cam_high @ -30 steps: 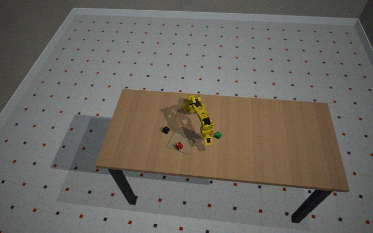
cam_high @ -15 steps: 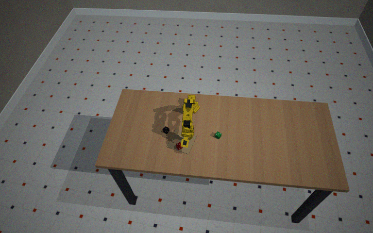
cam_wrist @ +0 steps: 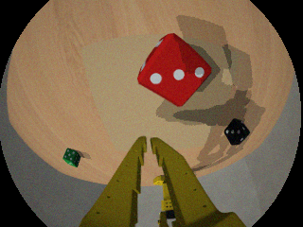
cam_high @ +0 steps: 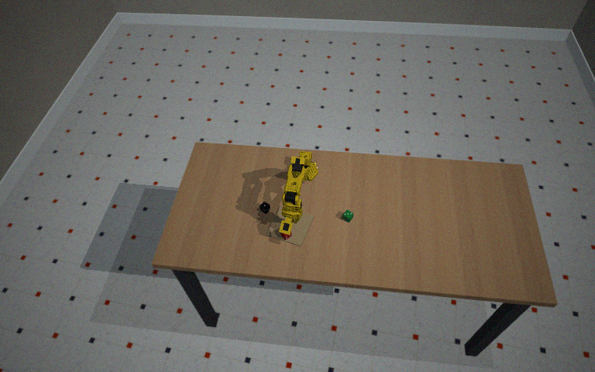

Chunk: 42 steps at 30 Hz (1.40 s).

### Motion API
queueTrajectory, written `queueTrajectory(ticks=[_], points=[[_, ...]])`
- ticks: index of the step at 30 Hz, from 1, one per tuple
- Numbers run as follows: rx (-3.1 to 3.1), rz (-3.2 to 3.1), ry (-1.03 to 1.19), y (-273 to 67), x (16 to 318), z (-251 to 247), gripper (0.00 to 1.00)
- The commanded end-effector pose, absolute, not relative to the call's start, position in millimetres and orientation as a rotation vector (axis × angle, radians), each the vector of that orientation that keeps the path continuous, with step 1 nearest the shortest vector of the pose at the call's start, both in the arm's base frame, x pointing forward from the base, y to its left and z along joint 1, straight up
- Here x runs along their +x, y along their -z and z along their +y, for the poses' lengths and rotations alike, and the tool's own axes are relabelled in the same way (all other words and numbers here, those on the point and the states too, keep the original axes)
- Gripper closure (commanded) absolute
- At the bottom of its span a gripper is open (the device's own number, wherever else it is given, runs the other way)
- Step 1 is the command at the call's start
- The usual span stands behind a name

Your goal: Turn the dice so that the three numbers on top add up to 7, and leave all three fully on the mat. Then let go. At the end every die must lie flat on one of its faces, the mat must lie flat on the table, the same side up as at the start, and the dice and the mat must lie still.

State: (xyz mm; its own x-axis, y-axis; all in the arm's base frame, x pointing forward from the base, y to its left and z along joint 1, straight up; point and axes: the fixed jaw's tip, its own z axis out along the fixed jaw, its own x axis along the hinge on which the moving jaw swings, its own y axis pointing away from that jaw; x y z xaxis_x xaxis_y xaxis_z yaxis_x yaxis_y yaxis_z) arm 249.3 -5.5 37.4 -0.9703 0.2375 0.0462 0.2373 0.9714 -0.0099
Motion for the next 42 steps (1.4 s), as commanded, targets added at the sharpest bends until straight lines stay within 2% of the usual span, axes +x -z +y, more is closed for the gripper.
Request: queueTrajectory(ticks=[1, 13, 14, 32, 42], points=[[-0.407, -3.129, 0.002, -51, 255, -8, 1.0], [-0.407, -3.129, 0.002, -51, 255, -8, 1.0], [-0.491, -3.156, 0.006, -65, 253, -14, 1.0], [-0.49, -3.156, 0.006, -65, 253, -14, 1.0], [-0.49, -3.156, 0.006, -65, 253, -14, 0.84]])
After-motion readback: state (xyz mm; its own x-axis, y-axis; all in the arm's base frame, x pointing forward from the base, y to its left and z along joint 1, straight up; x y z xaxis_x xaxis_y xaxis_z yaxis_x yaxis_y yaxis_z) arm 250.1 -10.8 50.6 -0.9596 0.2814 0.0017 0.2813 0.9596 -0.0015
